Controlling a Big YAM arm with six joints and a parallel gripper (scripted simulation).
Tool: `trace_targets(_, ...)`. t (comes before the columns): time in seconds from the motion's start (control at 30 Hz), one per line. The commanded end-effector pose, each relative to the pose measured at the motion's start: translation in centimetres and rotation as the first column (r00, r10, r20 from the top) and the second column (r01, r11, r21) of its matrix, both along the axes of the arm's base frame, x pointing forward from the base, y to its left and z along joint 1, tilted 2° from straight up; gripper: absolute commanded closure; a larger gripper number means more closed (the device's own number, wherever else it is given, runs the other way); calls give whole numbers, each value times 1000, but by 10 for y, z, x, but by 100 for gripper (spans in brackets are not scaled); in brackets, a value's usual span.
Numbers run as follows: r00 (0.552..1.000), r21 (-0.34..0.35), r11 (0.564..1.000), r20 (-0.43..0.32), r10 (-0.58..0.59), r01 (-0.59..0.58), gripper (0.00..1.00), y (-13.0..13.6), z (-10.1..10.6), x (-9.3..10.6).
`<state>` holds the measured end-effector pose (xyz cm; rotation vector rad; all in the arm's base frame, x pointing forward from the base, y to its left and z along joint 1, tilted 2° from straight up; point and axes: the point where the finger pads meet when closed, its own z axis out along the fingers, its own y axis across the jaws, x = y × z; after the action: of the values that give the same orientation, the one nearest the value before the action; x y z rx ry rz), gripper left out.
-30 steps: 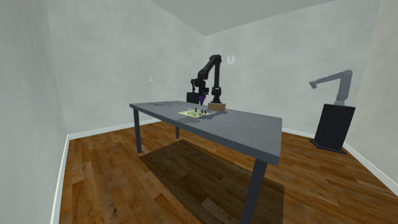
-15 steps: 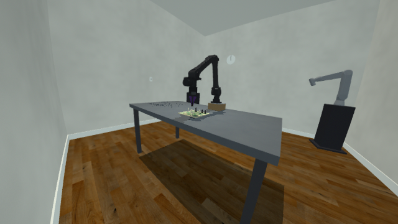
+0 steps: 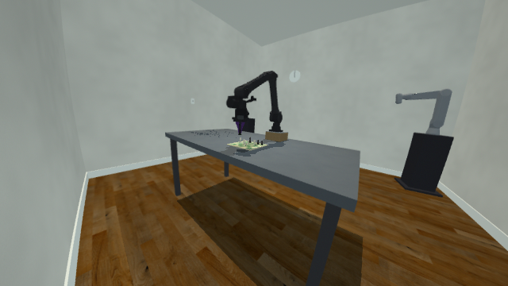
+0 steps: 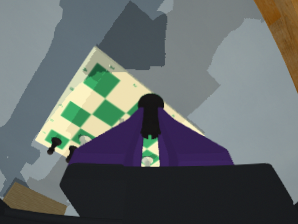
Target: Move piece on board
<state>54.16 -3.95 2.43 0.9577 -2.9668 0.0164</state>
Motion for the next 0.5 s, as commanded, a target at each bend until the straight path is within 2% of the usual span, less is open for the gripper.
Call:
trace_targets(0.0, 998, -4, 1000, 65, -10, 10, 100, -4, 29, 24)
trace_targets(0.07, 997, -4, 1000, 75, -10, 10, 100, -4, 31, 26)
trace_targets(0.13, 998, -4, 1000, 68, -10, 10, 100, -5, 16, 28)
trace_targets(0.23, 998, -4, 1000, 67, -10, 11, 100, -5, 9, 28)
trace_targets(0.3, 1000, -1, 1000, 12, -10, 10, 100, -4, -16, 4)
trace_targets(0.47, 1000, -1, 1000, 12, -11, 11, 100, -6, -39, 3)
